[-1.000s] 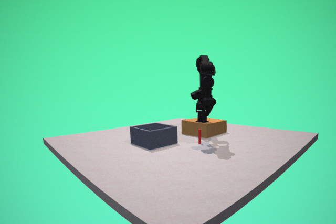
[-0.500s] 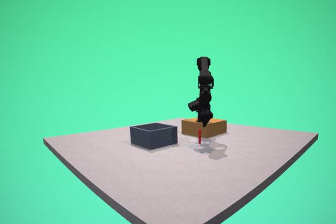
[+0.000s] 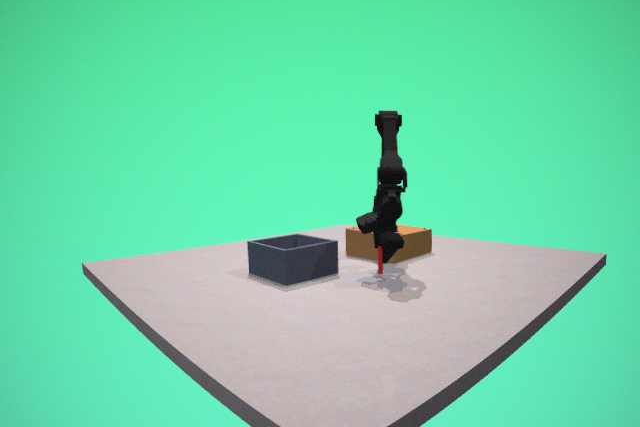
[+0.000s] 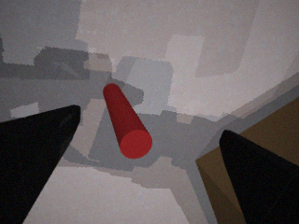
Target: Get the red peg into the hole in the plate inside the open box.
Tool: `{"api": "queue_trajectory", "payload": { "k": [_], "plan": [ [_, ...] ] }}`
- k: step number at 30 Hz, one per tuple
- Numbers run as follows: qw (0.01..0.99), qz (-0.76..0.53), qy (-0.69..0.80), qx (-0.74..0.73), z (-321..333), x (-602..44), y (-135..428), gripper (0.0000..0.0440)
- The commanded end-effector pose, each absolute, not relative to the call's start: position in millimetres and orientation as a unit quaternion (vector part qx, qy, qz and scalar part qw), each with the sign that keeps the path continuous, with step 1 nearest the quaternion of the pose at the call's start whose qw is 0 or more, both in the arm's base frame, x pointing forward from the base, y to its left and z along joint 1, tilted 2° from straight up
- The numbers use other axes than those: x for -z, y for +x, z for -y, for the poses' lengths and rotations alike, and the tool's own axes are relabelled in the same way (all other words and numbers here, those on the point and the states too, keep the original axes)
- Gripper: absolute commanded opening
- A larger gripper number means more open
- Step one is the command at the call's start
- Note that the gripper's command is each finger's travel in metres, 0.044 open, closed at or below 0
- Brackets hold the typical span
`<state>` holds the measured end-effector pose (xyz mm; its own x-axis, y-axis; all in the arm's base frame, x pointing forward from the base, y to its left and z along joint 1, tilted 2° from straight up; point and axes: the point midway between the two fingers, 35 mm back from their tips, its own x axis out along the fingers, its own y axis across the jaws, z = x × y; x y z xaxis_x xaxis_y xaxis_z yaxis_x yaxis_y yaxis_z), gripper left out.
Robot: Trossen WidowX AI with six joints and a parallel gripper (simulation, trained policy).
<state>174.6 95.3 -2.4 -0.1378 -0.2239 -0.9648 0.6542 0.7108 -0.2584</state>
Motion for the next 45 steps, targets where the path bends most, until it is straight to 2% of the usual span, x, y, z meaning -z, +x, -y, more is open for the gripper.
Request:
{"api": "queue_trajectory", "payload": {
  "k": [1,4,19,24,45],
  "plan": [
    [0.642,-0.669,0.152,0.344,-92,15,174,0.0438],
    [0.644,-0.668,0.148,0.342,-90,25,174,0.0403],
    [0.625,-0.681,0.117,0.363,-82,46,167,0.0019],
    [0.64,-0.665,0.109,0.369,-77,30,179,0.0],
    [0.672,-0.614,0.106,0.4,-46,-49,221,0.0]
  ]
}}
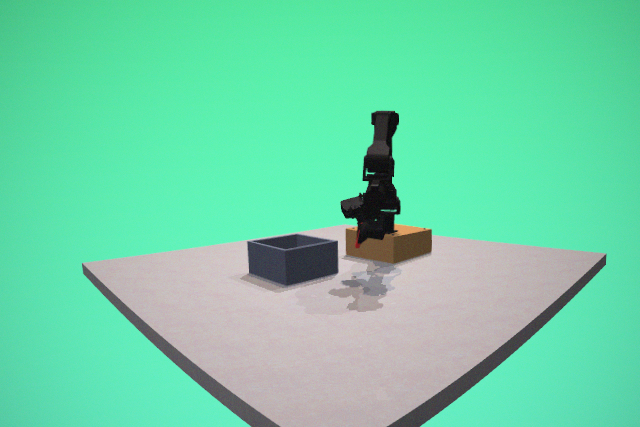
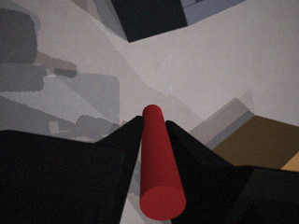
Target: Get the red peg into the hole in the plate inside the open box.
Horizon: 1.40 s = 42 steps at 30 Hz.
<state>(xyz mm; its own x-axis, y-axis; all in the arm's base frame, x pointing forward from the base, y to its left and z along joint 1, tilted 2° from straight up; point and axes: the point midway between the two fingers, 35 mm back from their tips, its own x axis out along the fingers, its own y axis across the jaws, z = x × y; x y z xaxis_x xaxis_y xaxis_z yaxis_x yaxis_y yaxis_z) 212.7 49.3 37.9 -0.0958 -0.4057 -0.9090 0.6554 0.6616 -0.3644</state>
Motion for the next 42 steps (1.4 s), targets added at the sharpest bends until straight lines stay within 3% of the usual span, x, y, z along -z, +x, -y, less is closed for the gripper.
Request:
{"api": "queue_trajectory", "payload": {
  "k": [1,19,42],
  "plan": [
    [0.673,-0.61,0.109,0.403,-44,-53,224,0.0],
    [0.67,-0.554,0.18,0.46,18,-86,273,0.0],
    [0.67,-0.561,0.225,0.431,105,-52,324,0.0]
  ]
}}
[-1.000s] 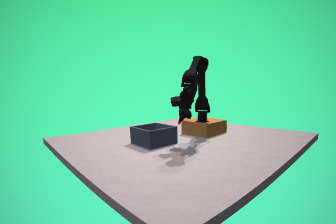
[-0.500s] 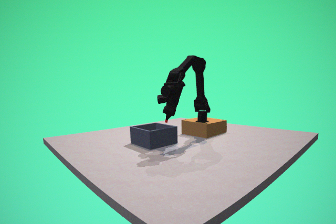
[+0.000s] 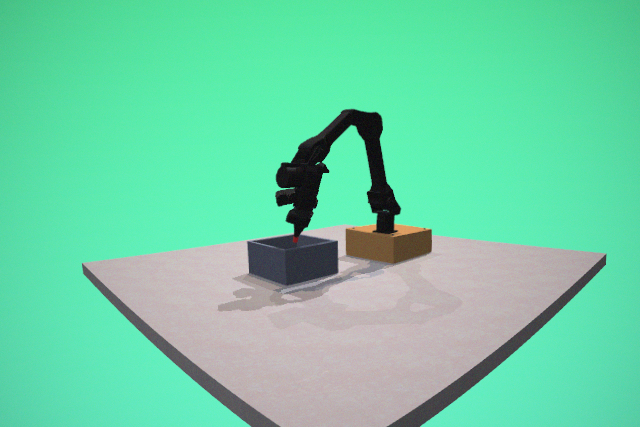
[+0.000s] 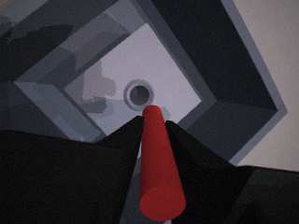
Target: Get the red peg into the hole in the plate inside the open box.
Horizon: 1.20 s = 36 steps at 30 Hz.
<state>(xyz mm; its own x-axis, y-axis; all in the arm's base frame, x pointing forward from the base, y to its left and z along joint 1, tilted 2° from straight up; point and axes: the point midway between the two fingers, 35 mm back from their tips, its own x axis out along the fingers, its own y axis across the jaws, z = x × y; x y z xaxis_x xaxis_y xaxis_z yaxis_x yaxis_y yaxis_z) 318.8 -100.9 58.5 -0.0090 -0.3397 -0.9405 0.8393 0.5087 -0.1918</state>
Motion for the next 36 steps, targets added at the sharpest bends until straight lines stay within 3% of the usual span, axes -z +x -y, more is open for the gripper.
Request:
{"api": "queue_trajectory", "payload": {
  "k": [1,3,9,11,16,24,36],
  "plan": [
    [0.67,-0.564,0.225,0.427,107,-48,325,0.0],
    [0.67,-0.573,0.224,0.417,109,-41,326,0.0015],
    [0.661,-0.597,0.227,0.393,114,-21,327,0.0148],
    [0.666,-0.601,0.222,0.383,118,-19,331,0.0158],
    [0.669,-0.6,0.236,0.37,127,-19,347,0.0283],
    [0.684,-0.595,0.256,0.336,132,-29,383,0.044],
    [0.717,-0.569,0.282,0.289,128,-51,429,0.044]
  ]
}}
